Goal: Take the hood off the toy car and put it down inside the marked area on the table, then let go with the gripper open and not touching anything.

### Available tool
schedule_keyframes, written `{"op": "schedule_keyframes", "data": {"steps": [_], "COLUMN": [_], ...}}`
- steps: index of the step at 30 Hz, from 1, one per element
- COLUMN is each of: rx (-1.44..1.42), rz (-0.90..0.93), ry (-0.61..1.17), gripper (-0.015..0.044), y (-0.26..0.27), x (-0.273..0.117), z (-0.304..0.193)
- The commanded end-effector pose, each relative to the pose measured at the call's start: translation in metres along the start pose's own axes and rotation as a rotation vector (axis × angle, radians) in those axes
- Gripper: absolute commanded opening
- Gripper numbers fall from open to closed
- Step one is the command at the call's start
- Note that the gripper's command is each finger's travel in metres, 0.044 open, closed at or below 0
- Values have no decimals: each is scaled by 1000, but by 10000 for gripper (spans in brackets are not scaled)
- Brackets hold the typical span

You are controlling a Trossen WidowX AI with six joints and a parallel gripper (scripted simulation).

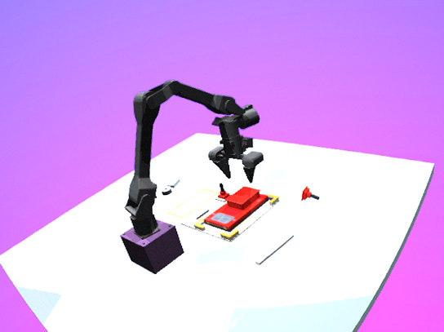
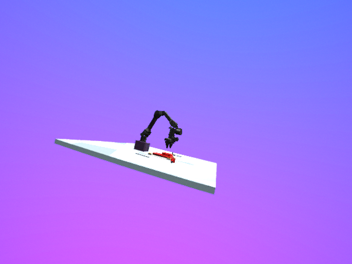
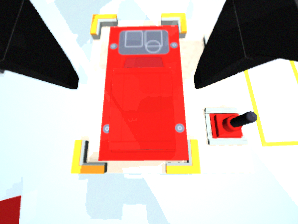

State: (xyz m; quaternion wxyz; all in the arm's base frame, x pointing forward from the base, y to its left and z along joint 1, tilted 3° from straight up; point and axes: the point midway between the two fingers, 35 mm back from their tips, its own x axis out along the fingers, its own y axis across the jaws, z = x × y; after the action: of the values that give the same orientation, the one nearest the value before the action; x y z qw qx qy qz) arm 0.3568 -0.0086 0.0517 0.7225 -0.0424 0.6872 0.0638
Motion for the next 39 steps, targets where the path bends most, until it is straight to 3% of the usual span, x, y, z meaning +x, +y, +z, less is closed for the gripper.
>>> {"op": "schedule_keyframes", "data": {"steps": [1,39], "rx": [-8,-8], "rz": [4,4], "ry": [-5,-5], "gripper": [440,440], "y": [1,1], "x": [2,39], "z": [0,0]}}
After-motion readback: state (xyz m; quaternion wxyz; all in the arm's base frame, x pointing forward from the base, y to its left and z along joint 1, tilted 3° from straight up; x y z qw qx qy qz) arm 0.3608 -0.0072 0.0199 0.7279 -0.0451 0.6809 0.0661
